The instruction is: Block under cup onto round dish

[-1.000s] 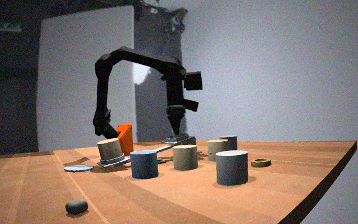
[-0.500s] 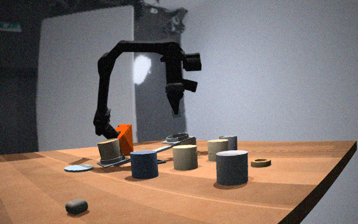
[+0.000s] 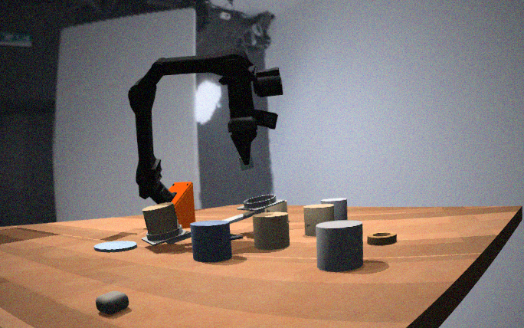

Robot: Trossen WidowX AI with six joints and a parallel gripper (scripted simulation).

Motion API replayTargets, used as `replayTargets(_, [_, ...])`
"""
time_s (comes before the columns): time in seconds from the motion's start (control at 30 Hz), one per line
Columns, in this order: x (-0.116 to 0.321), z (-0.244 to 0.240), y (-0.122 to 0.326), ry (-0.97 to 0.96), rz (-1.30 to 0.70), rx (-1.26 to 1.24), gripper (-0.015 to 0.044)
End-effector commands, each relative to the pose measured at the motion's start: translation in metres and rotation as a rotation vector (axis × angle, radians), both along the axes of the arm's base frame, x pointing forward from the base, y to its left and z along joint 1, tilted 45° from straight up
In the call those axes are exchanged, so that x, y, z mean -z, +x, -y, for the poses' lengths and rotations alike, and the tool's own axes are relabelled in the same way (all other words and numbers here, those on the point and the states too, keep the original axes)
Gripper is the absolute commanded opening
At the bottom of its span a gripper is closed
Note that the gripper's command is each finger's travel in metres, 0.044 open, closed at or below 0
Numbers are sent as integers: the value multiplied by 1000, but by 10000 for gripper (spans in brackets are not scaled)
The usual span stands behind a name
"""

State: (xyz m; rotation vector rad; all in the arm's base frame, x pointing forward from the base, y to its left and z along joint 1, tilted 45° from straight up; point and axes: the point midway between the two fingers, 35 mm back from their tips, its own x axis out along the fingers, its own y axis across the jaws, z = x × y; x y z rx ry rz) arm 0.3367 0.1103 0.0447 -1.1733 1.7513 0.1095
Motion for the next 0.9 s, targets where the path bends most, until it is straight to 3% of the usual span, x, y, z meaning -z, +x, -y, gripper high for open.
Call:
replayTargets(0.0, [-14, 22, 4, 12, 2, -3, 0])
replayTargets(0.87, [-105, 179, -21, 45, 66, -44, 0])
